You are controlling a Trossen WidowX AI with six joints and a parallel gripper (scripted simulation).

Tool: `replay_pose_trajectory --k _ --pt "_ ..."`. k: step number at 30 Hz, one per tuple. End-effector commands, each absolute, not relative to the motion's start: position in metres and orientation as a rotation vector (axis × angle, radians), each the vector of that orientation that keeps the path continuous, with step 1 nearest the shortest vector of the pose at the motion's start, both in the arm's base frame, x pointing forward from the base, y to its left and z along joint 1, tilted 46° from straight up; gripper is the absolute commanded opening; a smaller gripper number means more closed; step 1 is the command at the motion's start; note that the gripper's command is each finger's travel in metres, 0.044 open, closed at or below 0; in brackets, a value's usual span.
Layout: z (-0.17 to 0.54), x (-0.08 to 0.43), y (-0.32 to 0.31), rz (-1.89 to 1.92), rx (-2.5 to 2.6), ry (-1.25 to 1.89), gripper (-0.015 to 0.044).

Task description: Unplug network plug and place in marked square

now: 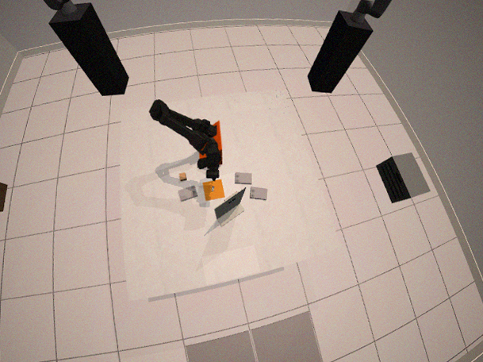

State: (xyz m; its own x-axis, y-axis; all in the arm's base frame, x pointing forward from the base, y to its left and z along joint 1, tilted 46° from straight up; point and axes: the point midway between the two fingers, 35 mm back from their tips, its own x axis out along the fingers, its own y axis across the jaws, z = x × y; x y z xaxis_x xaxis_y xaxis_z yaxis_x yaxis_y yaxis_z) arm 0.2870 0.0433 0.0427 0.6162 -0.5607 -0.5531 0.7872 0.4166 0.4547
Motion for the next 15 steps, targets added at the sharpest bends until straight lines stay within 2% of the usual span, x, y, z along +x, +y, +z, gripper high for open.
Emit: replay_pose_trajectory --k 1,14,15 --pt "0.052 0.286 0.050 -0.868 0.755 0.330 0.0156" --pt "0.084 0.276 0.071 -0.860 0.750 0.315 0.0156" --pt "0.084 0.276 0.071 -0.860 0.750 0.315 0.0182"
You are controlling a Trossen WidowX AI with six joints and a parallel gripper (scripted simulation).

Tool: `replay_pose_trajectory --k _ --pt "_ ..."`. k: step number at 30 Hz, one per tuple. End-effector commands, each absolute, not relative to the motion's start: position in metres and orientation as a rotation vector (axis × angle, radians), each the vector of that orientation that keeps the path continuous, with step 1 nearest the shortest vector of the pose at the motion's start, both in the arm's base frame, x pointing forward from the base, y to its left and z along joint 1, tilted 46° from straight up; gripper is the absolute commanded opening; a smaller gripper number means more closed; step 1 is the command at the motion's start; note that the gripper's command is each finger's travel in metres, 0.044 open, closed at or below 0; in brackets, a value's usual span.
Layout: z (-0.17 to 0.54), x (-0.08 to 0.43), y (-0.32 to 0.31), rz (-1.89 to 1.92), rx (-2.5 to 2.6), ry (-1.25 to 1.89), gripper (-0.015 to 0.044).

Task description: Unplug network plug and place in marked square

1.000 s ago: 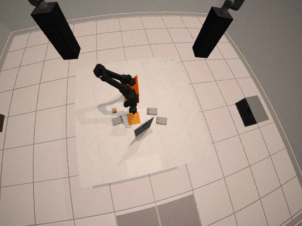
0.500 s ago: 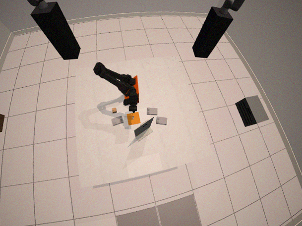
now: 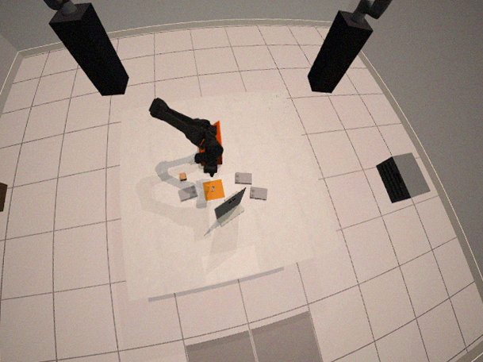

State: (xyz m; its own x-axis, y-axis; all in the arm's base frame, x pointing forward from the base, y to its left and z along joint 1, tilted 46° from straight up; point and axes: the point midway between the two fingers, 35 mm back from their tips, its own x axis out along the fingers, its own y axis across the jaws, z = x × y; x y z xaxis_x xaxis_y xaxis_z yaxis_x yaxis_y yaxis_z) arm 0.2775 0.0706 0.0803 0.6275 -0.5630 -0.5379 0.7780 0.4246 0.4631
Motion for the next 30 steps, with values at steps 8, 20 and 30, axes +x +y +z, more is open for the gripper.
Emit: replay_pose_trajectory --k 8,20,30 --pt "0.0839 0.2764 0.0714 -0.860 0.750 0.315 0.0392" --pt "0.0839 0.2764 0.0714 -0.860 0.750 0.315 0.0440" --pt "0.0839 0.2764 0.0714 -0.860 0.750 0.315 0.0440"
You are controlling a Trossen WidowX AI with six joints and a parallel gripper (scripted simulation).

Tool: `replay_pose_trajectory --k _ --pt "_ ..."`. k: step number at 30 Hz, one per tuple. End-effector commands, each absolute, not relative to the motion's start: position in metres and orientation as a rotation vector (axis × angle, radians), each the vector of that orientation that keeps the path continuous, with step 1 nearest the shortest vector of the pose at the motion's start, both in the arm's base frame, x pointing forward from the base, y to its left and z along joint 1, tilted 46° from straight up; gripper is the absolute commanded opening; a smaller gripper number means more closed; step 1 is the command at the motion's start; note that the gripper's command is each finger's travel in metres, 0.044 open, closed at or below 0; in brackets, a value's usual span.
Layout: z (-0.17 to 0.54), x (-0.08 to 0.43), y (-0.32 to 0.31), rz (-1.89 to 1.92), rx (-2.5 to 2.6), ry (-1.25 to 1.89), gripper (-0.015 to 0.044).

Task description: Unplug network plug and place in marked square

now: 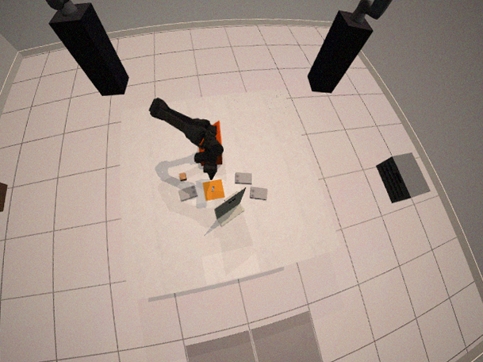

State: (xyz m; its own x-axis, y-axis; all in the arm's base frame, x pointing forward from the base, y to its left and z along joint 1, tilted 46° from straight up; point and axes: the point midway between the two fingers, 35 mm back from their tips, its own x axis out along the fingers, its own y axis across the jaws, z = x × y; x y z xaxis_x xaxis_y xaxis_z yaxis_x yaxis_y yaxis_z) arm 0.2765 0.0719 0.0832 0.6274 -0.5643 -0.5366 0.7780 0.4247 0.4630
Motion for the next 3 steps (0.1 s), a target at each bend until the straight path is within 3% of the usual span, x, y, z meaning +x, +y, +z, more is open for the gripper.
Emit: replay_pose_trajectory --k 1,3 --pt "0.0839 0.2764 0.0714 -0.860 0.750 0.315 0.0440" --pt "0.0839 0.2764 0.0714 -0.860 0.750 0.315 0.0440"
